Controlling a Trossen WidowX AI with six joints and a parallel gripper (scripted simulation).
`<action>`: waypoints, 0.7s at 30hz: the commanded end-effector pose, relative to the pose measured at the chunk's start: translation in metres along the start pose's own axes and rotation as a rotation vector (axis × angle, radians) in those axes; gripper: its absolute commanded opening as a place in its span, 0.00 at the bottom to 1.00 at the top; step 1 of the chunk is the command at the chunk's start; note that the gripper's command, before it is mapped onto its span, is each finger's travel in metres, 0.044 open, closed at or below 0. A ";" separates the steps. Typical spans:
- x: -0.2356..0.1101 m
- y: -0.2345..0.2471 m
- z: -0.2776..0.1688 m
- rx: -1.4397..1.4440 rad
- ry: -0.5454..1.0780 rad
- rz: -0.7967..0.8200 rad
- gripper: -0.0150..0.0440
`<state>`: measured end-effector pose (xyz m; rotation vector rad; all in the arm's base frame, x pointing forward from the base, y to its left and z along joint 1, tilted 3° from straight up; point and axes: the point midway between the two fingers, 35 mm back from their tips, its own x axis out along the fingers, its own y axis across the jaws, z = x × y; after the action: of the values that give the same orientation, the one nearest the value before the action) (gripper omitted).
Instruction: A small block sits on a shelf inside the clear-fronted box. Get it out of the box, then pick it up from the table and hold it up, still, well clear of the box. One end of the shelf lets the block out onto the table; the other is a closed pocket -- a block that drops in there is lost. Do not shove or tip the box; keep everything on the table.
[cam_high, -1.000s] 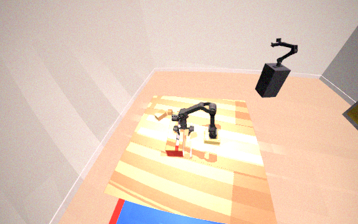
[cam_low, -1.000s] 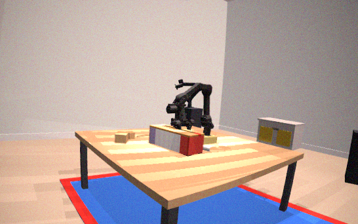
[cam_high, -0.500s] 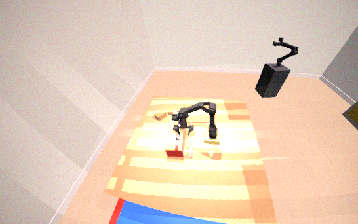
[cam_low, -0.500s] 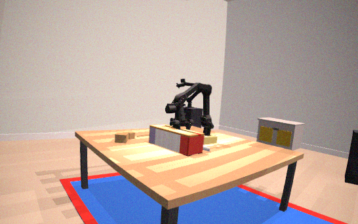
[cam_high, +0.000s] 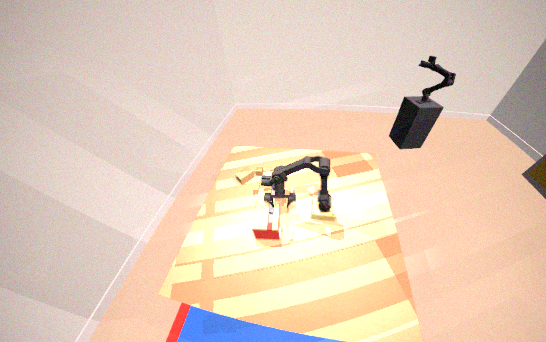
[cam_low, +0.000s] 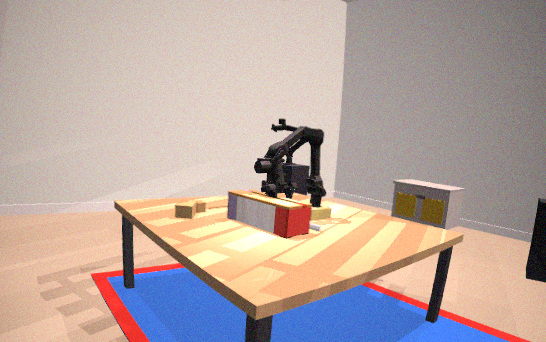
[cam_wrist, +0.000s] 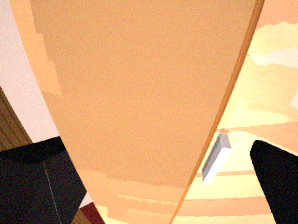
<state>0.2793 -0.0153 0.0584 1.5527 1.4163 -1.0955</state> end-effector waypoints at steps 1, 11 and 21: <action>0.002 0.000 -0.006 0.003 0.007 0.003 0.93; 0.004 0.000 -0.014 0.003 0.007 0.003 0.93; 0.001 0.001 -0.004 0.003 0.006 0.003 0.93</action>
<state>0.2806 -0.0106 0.0583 1.5633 1.4115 -1.0998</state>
